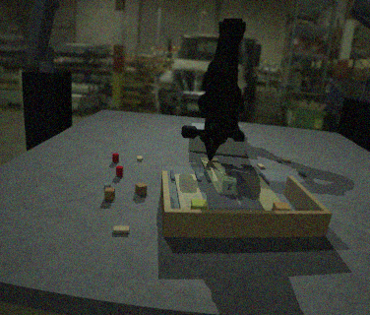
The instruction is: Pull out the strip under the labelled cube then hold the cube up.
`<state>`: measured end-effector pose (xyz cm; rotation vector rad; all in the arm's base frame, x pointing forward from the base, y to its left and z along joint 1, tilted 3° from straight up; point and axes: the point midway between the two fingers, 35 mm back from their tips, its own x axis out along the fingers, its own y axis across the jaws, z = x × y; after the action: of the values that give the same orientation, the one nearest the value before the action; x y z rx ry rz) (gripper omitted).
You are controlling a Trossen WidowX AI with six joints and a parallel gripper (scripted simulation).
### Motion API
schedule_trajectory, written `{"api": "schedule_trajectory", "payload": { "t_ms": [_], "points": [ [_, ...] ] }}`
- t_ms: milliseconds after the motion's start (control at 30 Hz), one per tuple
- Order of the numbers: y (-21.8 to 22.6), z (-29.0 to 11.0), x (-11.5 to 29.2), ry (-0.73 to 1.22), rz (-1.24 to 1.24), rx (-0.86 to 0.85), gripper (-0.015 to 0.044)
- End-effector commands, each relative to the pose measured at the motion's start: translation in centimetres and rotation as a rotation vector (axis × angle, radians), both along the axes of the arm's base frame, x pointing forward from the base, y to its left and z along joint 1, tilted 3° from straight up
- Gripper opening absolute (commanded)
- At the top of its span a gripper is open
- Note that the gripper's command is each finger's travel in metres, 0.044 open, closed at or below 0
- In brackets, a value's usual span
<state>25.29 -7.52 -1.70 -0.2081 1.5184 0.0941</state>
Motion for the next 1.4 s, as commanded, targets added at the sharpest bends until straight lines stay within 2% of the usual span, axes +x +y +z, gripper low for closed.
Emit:
{"api": "schedule_trajectory", "payload": {
  "t_ms": [0, 700, 1367],
  "points": [
    [0.0, -0.6, -1.7, 0.037, -0.002, 0.004, 0.0],
    [-0.5, -0.6, -4.2, 0.039, -0.002, 0.004, 0.0],
    [-0.4, -0.6, -3.9, 0.039, -0.002, 0.004, 0.0]
  ]
}}
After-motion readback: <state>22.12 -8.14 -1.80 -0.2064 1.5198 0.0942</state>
